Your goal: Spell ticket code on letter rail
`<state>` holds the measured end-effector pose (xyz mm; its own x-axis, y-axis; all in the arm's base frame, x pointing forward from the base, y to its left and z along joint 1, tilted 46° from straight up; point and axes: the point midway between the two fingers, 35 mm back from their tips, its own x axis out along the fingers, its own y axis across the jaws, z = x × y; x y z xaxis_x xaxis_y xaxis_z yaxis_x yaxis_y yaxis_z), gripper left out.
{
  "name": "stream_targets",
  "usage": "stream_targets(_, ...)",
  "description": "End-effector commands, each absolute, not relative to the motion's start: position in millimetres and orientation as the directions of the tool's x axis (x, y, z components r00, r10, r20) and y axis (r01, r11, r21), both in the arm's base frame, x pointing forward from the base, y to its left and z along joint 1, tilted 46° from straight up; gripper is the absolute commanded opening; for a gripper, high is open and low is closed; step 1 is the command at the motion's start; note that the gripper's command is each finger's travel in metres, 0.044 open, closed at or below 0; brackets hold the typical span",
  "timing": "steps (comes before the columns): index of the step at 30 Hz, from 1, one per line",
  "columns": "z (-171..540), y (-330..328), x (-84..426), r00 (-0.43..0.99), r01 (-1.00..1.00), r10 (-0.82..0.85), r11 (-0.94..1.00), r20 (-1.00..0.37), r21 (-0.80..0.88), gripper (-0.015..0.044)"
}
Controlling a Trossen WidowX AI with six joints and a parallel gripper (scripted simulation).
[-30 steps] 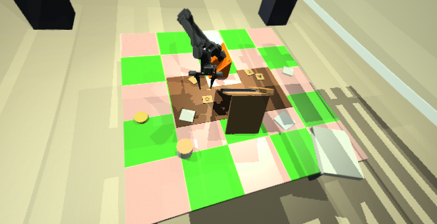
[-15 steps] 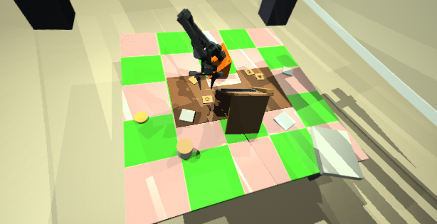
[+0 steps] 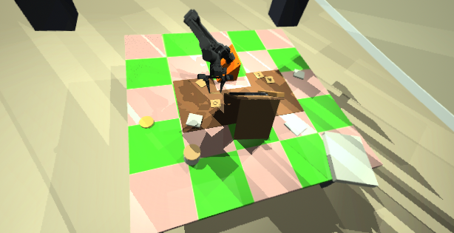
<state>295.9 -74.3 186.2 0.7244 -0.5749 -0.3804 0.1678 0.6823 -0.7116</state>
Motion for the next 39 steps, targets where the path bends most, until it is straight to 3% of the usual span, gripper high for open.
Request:
stream_targets(1,182.2,-73.2,296.2,0.721,0.168,-0.577,0.683,-0.384,-0.711,0.0)
stream_targets(39,168.0,-60.6,299.6,0.721,0.168,-0.576,0.684,-0.385,-0.71,0.0)
